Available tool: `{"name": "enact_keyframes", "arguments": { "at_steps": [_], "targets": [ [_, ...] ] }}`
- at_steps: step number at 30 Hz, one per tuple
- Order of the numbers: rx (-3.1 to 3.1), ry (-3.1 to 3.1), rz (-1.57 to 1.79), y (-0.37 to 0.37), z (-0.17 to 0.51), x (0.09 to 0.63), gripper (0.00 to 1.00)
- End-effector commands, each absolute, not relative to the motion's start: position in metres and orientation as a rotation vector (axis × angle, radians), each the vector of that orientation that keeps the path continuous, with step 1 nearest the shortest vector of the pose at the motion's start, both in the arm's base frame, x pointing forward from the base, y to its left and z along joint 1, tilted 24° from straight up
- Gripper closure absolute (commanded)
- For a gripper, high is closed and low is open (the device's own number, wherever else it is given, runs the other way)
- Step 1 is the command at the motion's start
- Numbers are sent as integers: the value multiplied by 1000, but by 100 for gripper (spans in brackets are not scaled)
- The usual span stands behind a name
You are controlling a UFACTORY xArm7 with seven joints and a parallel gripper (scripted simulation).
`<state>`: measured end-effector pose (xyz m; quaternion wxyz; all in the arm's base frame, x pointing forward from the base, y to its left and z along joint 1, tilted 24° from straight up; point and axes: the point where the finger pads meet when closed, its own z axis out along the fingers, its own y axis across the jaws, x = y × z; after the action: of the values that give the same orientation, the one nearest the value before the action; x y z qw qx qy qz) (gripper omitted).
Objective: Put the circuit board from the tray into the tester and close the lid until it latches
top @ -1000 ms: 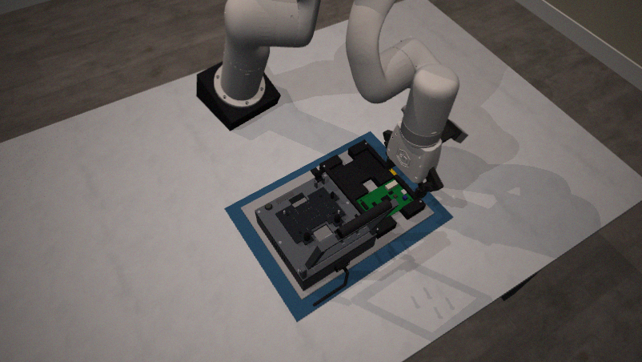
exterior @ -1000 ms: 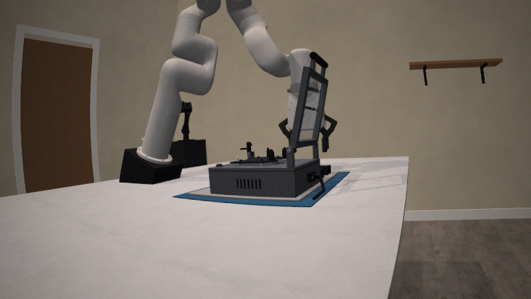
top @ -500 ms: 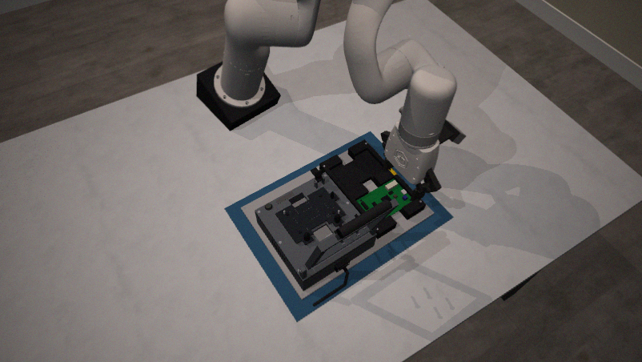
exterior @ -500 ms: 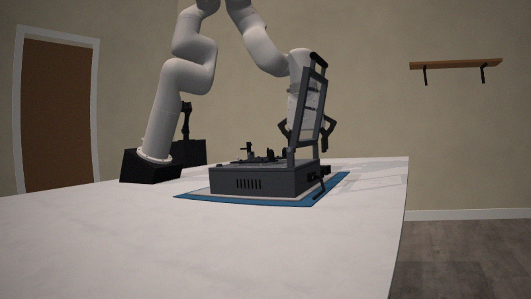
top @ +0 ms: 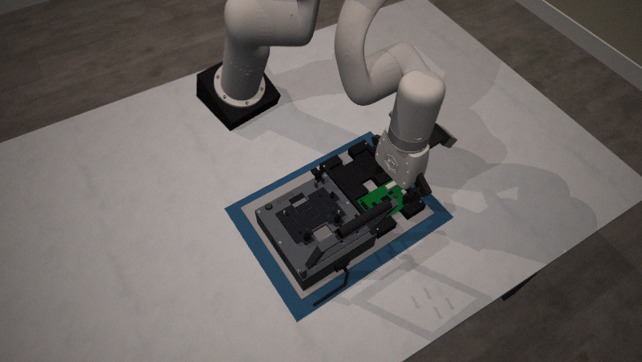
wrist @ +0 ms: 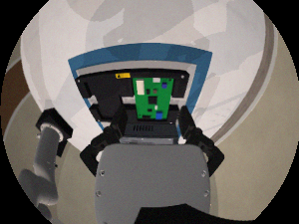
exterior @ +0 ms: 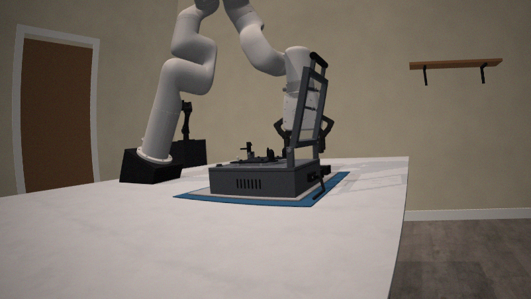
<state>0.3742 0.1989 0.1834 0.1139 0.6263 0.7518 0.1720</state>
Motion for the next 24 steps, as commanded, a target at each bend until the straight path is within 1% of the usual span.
{"name": "enact_keyframes", "arguments": {
  "at_steps": [1,24],
  "targets": [
    [1835,2203,509,197,185,375,0],
    [1835,2203,509,183,183,377,0]
  ]
}}
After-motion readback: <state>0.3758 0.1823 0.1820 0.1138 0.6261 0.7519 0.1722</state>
